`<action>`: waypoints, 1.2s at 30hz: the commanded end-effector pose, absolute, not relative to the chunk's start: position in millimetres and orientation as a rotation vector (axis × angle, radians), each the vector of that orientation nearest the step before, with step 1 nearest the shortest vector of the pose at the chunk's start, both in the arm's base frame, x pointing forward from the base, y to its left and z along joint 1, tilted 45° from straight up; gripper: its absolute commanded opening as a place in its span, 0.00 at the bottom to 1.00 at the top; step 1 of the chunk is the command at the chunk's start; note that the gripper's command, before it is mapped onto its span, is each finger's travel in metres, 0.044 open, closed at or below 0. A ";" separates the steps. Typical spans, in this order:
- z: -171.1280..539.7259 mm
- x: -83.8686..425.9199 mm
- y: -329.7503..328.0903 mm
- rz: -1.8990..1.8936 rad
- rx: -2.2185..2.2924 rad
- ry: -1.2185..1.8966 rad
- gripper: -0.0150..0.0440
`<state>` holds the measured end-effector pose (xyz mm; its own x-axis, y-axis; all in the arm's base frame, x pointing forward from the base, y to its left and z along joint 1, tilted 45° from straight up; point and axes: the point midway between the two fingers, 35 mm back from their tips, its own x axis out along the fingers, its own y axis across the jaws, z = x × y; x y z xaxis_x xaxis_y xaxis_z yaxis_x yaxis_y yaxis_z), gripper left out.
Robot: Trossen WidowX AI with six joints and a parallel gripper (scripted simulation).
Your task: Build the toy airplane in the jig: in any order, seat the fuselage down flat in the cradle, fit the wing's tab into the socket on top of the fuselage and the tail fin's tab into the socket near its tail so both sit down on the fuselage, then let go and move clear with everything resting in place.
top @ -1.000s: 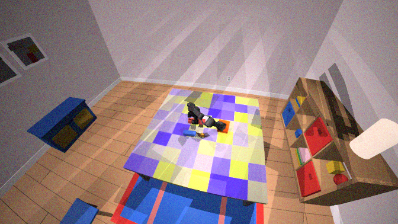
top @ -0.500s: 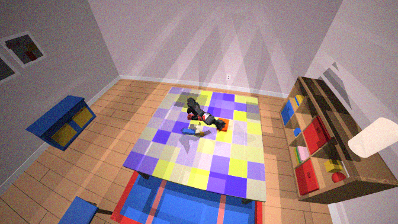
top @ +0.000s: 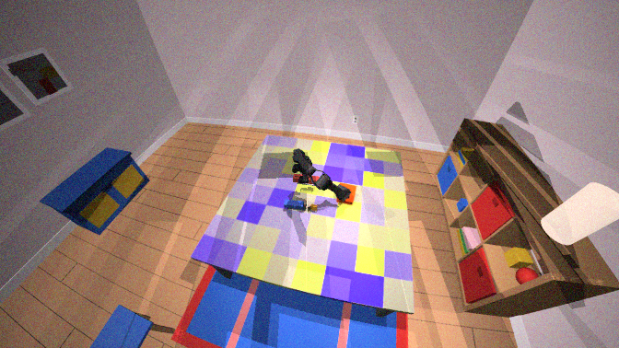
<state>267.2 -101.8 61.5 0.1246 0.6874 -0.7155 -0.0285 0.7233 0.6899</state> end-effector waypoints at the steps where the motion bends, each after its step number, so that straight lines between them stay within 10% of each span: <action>1: 49.3 266.8 -109.8 0.559 0.603 1.362 0.25; 36: -50.2 252.8 -142.4 0.508 0.667 1.385 0.30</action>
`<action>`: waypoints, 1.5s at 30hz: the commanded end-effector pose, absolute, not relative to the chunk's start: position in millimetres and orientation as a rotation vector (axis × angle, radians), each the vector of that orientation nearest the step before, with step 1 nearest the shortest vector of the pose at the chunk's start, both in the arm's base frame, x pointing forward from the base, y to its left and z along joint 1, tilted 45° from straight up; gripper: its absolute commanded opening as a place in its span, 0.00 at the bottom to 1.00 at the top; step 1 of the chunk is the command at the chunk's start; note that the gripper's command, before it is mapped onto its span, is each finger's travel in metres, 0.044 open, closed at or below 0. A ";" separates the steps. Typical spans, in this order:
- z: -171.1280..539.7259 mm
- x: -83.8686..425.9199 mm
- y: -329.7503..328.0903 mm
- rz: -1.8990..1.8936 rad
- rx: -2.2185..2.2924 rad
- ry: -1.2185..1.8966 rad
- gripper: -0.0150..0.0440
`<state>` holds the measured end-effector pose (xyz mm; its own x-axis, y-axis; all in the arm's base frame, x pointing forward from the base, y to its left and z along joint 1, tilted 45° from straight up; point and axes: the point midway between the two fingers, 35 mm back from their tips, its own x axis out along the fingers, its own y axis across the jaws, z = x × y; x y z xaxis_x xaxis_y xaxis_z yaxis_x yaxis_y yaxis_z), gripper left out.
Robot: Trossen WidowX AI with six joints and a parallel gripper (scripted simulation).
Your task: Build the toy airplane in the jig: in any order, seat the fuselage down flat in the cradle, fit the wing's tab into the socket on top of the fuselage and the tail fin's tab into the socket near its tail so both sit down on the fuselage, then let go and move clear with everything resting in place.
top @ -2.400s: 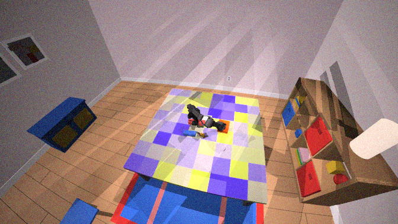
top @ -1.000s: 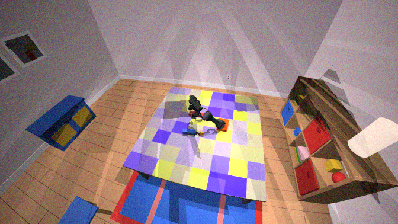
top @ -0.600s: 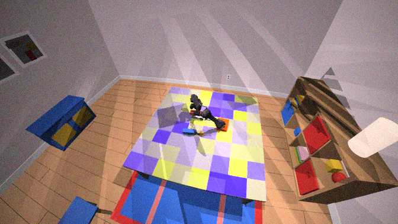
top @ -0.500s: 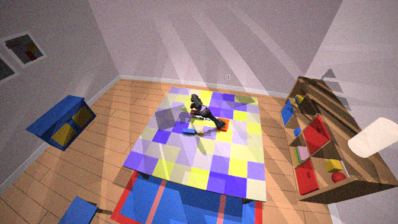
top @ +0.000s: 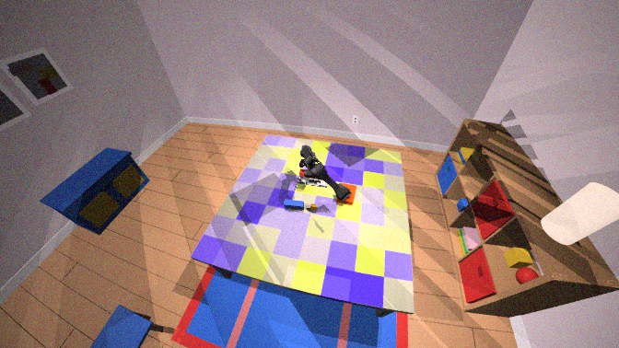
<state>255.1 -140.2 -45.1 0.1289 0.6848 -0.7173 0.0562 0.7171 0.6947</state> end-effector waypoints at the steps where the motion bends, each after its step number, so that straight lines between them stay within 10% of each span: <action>1: -50.1 252.9 -142.5 0.508 0.667 1.385 0.34; 7: -50.4 252.7 -142.2 0.508 0.667 1.385 0.58; 45: -75.1 256.4 -120.5 0.509 0.668 1.384 0.58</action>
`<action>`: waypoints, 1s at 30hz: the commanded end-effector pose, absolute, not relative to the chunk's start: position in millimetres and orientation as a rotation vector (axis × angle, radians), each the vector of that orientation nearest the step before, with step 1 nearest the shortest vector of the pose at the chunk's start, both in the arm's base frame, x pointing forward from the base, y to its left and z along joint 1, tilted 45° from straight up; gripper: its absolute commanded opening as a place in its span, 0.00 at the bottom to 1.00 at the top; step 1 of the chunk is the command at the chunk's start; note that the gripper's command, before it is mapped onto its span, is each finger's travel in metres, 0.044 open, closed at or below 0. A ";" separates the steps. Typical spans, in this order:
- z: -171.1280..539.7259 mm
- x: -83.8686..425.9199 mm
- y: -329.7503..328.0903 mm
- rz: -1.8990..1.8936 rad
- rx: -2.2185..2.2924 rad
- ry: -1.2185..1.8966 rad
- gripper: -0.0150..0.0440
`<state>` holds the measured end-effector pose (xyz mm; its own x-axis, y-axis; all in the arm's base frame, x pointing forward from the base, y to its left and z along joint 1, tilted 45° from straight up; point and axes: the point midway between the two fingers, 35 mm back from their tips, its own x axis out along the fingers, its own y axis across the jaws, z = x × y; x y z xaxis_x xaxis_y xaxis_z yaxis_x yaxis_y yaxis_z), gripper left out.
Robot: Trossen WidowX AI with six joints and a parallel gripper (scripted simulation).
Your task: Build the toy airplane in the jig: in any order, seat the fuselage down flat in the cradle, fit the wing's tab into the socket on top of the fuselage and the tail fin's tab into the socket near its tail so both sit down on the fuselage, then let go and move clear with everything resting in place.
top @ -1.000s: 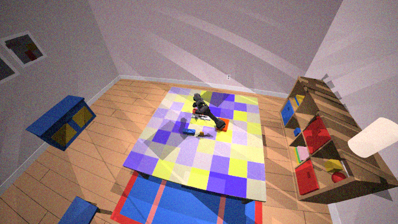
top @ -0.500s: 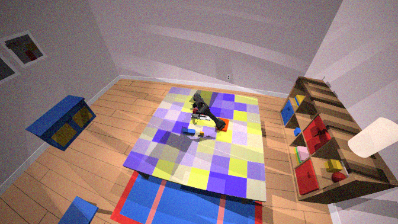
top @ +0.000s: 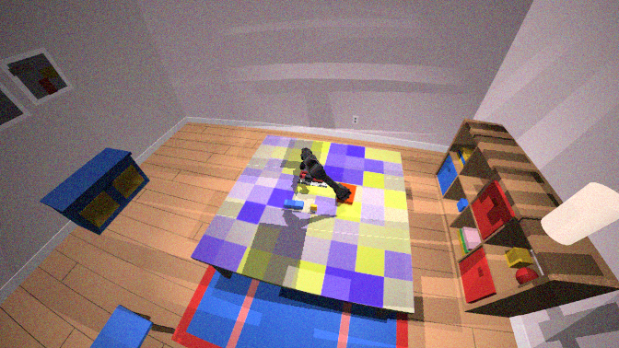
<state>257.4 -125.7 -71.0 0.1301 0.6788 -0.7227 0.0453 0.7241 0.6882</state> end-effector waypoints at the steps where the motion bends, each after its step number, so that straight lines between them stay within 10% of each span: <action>1: -76.2 256.6 -119.3 0.509 0.668 1.384 0.58; 15: -78.8 257.9 -117.3 0.513 0.656 1.383 0.53; 20: -78.8 257.9 -117.3 0.513 0.656 1.383 0.31; 30: -78.8 257.9 -117.3 0.513 0.656 1.383 0.75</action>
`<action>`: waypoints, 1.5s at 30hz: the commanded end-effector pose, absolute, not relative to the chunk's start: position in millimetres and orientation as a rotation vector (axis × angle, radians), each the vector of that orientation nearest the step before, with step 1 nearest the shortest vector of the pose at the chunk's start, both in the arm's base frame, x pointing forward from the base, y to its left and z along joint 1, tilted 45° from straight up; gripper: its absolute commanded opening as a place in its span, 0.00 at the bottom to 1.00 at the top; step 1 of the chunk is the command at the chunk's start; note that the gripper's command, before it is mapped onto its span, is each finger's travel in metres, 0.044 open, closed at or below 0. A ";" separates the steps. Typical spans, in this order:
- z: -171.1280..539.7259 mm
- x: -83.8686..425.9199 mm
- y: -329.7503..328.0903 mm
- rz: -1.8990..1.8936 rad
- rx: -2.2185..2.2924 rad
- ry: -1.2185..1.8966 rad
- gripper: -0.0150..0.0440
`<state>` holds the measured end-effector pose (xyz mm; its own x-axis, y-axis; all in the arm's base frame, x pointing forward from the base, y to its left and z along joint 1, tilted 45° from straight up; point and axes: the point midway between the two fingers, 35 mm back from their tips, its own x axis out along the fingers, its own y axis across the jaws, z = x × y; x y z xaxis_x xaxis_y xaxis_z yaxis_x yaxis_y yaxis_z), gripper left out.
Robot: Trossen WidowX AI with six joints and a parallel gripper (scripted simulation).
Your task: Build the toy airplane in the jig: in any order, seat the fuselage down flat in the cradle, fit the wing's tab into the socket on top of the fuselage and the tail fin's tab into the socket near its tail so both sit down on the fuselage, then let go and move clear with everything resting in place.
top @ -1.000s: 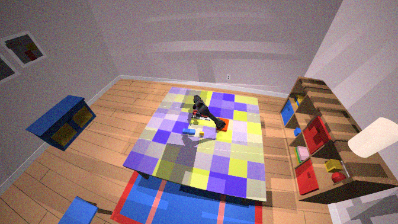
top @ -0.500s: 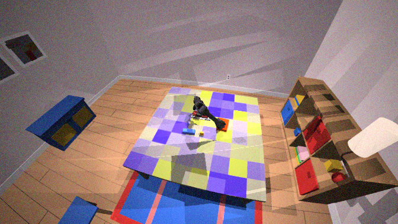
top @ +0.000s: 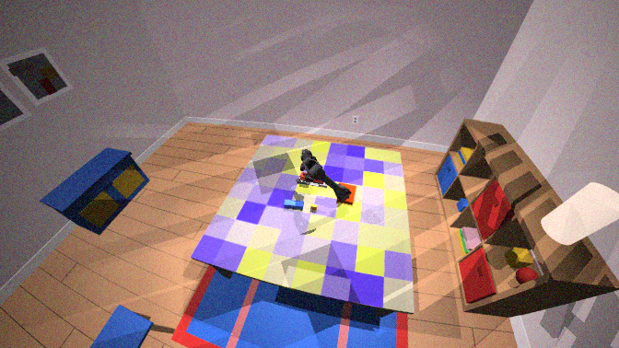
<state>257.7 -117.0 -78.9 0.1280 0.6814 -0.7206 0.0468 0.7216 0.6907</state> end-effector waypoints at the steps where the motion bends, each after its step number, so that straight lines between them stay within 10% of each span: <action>1: -78.8 257.9 -117.3 0.513 0.656 1.383 0.79; 6: -78.8 257.9 -117.3 0.513 0.656 1.383 1.00; 25: -4.6 244.7 -191.9 0.506 0.666 1.387 1.00; 45: 67.2 302.7 -125.2 0.552 0.554 1.355 1.00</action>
